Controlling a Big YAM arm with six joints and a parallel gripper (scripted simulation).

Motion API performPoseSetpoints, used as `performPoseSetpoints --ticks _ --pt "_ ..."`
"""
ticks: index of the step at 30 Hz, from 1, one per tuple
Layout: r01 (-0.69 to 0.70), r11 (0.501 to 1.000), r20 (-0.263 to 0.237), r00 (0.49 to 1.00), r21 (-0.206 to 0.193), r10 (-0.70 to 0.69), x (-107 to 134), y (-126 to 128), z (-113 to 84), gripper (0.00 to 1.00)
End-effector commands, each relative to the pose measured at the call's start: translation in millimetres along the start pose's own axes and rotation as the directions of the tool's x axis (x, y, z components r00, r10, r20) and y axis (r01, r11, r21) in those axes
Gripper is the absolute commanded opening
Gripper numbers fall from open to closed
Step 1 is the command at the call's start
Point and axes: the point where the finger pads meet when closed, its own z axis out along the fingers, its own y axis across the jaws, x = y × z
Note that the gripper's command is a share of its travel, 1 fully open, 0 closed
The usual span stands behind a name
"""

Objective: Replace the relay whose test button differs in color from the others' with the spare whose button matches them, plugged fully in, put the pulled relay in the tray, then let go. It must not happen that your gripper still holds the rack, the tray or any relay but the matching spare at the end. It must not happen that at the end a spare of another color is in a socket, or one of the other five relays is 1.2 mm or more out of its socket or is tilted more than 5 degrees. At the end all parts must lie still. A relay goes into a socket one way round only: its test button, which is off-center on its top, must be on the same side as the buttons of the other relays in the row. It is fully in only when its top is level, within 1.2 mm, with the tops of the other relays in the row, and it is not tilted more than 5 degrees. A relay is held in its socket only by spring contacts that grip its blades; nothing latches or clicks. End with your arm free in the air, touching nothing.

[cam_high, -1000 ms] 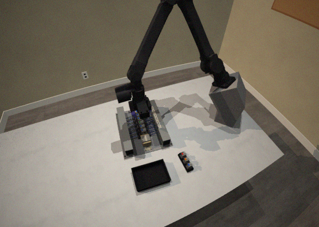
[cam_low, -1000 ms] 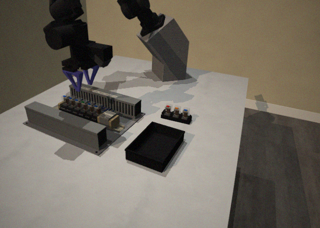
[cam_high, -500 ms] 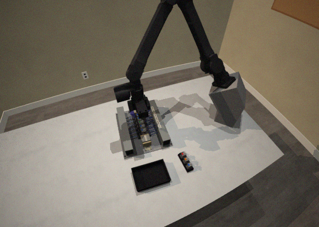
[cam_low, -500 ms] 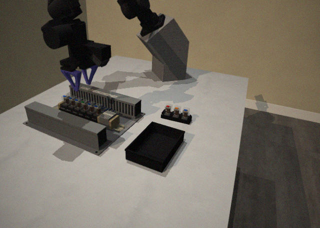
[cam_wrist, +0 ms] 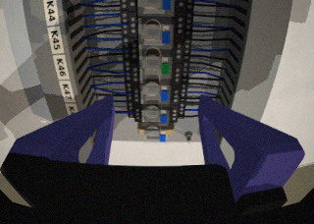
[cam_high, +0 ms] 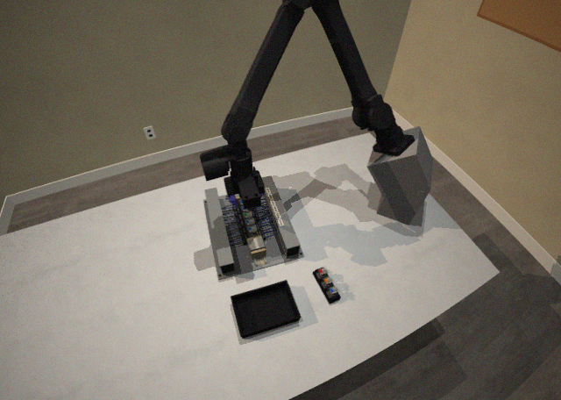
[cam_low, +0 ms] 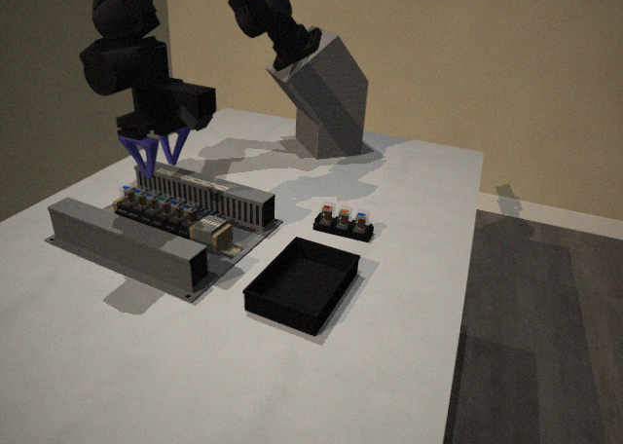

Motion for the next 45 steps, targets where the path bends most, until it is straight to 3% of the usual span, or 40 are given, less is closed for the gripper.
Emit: performPoseSetpoints --ticks 1,23,37,45 --pt "-0.022 0.998 0.008 1.0 0.059 0.022 9.5 -28.2 -24.3 0.59" --pt "-0.024 0.998 0.007 1.0 0.06 0.024 10.5 -28.7 -21.6 0.59" --pt "-0.012 0.999 0.003 1.0 0.03 0.012 5.4 -16.5 32.1 0.59" --pt "0.001 0.999 0.009 1.0 0.036 -0.001 -0.5 -13.3 34.1 0.59"
